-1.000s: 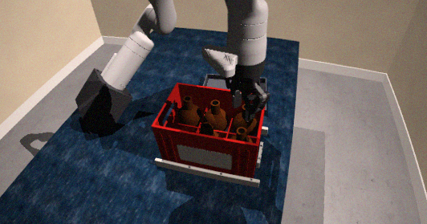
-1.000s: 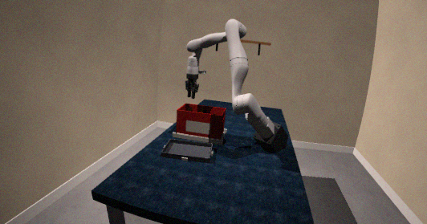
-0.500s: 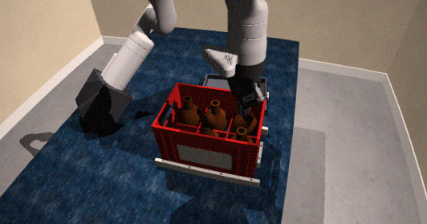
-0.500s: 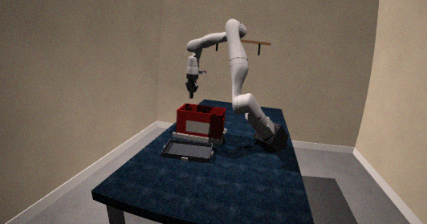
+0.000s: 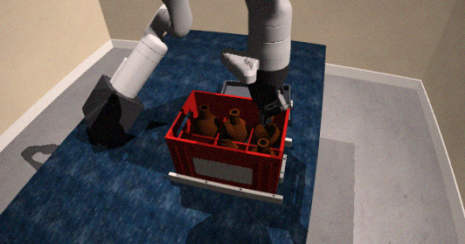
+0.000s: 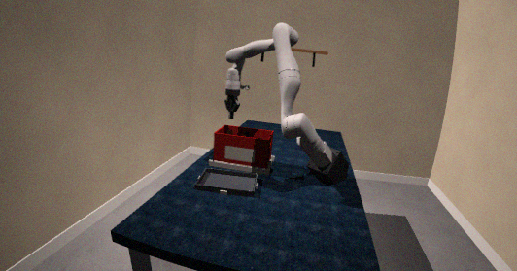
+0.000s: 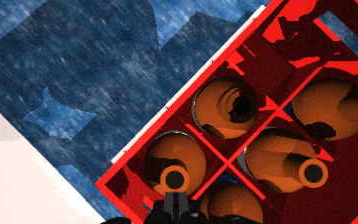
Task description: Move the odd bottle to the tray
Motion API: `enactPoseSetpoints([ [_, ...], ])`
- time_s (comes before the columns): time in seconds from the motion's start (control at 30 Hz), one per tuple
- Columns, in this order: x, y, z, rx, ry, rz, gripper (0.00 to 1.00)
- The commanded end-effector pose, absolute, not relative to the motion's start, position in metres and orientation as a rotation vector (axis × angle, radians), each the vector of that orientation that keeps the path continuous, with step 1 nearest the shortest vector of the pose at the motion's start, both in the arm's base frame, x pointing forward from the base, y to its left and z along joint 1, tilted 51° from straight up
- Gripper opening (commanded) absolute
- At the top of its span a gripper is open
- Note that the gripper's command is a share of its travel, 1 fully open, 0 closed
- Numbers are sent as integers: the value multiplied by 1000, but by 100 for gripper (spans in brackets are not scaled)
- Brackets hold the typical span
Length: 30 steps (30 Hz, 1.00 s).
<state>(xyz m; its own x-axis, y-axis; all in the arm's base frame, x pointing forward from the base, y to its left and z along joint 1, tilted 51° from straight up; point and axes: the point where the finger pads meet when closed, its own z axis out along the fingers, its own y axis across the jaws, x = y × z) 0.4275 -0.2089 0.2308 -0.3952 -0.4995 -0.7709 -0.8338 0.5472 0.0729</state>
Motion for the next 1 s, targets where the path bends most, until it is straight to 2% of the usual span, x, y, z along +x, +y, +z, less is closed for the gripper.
enactPoseSetpoints([
  [0.0, 422, -198, 243, -1073, 2065, 593, 0],
  [0.23, 398, -146, 281, -1074, 2069, 595, 0],
  [0.43, 398, -145, 281, -1074, 2069, 595, 0],
  [0.47, 398, -145, 281, -1074, 2069, 595, 64],
  [0.97, 398, -145, 281, -1074, 2069, 595, 64],
])
